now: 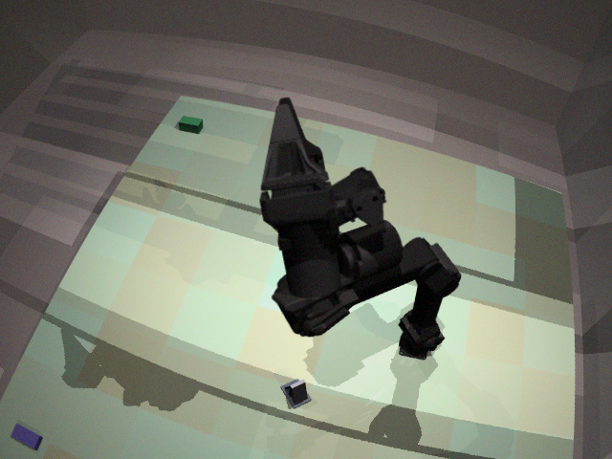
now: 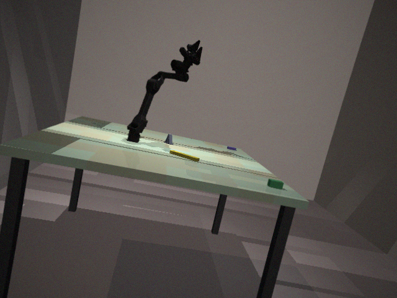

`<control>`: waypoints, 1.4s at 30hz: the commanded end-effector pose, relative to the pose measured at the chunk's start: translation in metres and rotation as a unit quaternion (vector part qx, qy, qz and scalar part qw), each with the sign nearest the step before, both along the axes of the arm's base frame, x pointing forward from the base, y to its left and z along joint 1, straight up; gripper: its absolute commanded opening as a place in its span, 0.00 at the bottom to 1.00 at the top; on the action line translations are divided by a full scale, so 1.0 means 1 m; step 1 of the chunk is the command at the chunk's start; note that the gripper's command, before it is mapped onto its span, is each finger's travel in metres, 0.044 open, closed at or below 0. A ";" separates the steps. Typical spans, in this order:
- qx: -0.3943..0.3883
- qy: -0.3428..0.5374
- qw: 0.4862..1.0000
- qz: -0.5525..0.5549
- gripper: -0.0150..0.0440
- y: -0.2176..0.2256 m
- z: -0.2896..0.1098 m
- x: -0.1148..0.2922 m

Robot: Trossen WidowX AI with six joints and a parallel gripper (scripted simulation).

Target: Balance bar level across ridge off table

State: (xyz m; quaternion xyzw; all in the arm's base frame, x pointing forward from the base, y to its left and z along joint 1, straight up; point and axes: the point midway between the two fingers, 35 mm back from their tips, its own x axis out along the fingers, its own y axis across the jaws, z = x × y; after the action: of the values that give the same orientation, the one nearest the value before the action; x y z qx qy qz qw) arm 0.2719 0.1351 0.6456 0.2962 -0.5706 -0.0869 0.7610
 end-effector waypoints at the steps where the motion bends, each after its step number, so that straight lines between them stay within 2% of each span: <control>1: -0.001 0.001 1.000 0.000 0.89 0.000 0.000 0.001; 3: -0.009 0.006 1.000 -0.003 0.80 0.001 0.000 0.005; 4: -0.016 0.012 1.000 -0.006 0.79 0.001 0.000 0.009; 15: -0.135 0.117 0.983 -0.045 0.79 0.003 -0.016 0.081; 24: -0.213 0.226 0.948 -0.064 0.79 -0.011 -0.050 0.145; 33: -0.260 0.348 0.897 -0.085 0.79 -0.048 -0.101 0.200; 42: -0.282 0.426 0.854 -0.099 0.79 -0.079 -0.140 0.226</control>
State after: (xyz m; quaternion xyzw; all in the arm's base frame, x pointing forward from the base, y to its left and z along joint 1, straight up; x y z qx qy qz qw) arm 0.4894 0.0657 0.5190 -0.0436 -0.2457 -0.1145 0.9616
